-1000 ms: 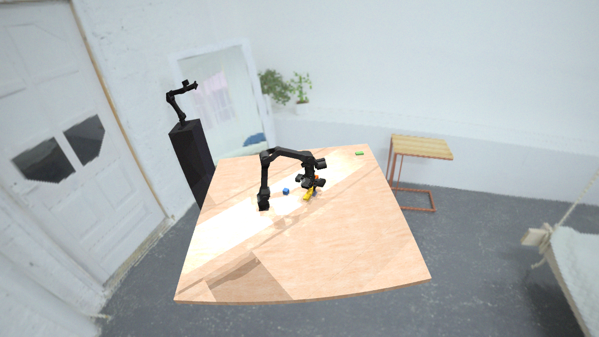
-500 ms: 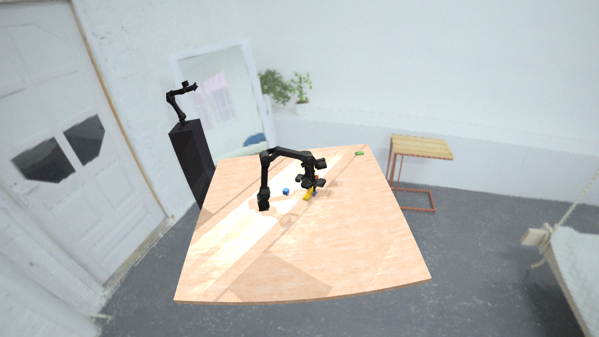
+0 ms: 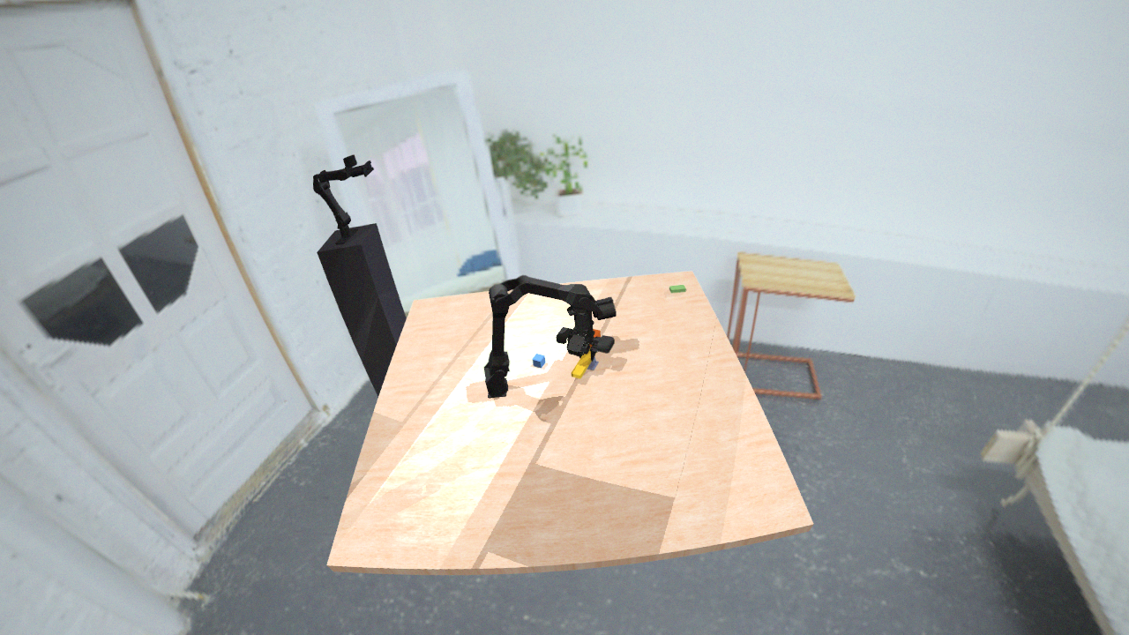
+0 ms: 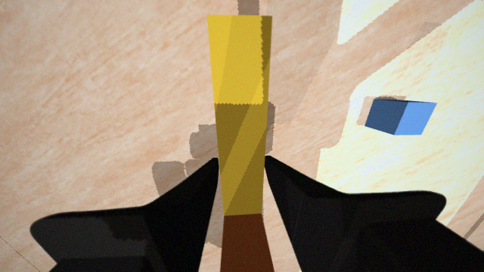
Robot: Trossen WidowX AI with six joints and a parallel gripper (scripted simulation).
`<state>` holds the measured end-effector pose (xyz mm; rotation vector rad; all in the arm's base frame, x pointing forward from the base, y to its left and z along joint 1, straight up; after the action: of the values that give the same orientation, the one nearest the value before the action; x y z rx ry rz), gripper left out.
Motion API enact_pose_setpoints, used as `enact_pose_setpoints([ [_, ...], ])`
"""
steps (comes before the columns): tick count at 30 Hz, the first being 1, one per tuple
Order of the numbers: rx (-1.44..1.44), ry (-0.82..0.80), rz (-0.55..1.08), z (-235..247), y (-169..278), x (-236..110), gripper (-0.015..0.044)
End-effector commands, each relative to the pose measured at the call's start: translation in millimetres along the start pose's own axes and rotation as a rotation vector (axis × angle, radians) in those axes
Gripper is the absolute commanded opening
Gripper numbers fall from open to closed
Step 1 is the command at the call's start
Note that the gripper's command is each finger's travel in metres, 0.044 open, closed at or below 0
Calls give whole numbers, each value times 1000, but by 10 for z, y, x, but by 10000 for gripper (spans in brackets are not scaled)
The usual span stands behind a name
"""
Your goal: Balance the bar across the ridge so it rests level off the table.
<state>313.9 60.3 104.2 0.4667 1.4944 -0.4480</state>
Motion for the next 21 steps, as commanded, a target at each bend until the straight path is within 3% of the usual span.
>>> enact_pose_setpoints([
  [1, 0, 1, 0, -2, 0, 2, 237],
  [9, 0, 1, 0, -2, 0, 2, 440],
  [13, 0, 1, 0, 9, 11, -79, 440],
  [21, 0, 0, 0, 6, 2, -979, 440],
])
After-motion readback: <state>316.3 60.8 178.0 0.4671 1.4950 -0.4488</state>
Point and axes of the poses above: the point midway between the two fingers, 35 mm back from their tips, its own x axis out along the fingers, its own z axis across the jaws, y = z × x, the point moved 1 cm from there along -x, back along the fingers, and after that the axes turned 6 degrees about x, right-handed, at the moved point
